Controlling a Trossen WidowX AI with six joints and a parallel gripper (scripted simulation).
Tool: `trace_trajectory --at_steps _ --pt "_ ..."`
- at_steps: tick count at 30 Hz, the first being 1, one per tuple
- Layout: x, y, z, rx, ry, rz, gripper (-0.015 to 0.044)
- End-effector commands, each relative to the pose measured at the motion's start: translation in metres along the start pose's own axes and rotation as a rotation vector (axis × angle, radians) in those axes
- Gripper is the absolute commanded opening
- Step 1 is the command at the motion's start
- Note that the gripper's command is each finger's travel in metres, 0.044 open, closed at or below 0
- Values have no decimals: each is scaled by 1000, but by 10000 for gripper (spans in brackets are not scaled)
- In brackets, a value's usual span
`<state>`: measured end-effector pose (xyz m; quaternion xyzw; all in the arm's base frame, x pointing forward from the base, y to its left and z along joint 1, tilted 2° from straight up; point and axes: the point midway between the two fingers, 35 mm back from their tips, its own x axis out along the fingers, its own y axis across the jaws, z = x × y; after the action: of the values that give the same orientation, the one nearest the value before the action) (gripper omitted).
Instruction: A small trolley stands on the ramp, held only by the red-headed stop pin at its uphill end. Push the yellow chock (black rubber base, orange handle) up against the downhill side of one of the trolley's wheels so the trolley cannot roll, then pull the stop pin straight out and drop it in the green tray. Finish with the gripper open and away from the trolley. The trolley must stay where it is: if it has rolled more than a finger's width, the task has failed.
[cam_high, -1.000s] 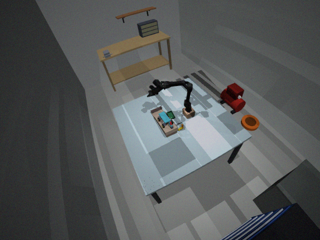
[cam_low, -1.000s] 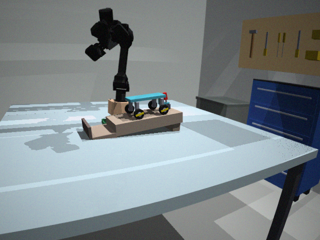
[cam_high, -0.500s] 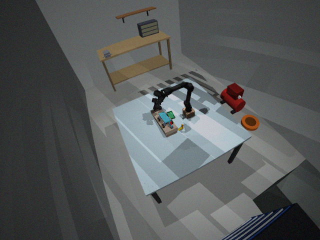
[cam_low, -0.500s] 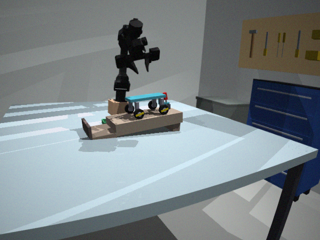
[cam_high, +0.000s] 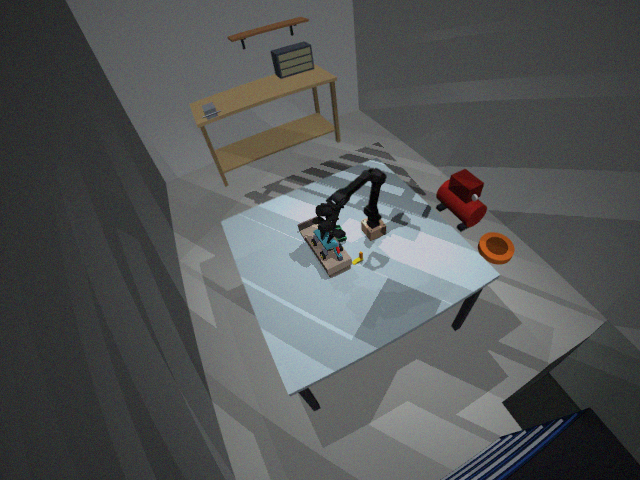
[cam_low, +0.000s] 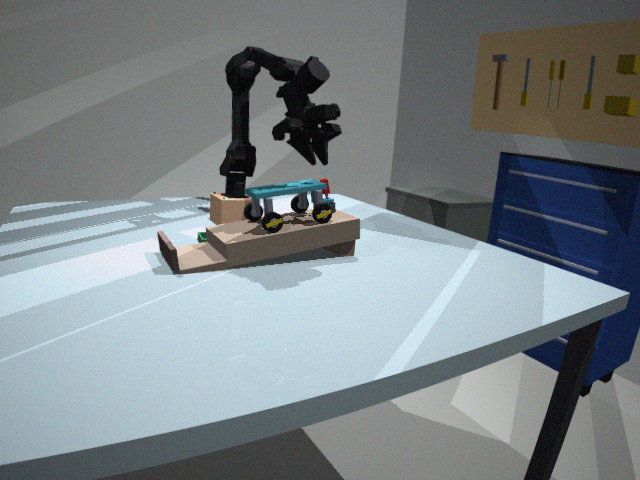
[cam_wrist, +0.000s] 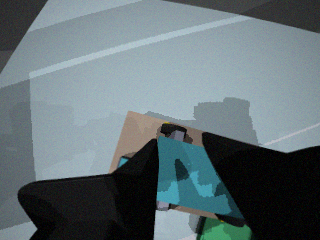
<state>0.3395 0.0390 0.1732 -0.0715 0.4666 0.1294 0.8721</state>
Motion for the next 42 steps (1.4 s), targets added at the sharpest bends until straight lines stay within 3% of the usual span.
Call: trace_trajectory --at_steps 1,22,30,42 --pt "1 28 -16 -191 58 35 190" --pt "1 130 -148 -1208 448 380 190" --pt "1 131 -150 -1216 451 384 190" --pt "35 133 -170 -1216 451 384 190"
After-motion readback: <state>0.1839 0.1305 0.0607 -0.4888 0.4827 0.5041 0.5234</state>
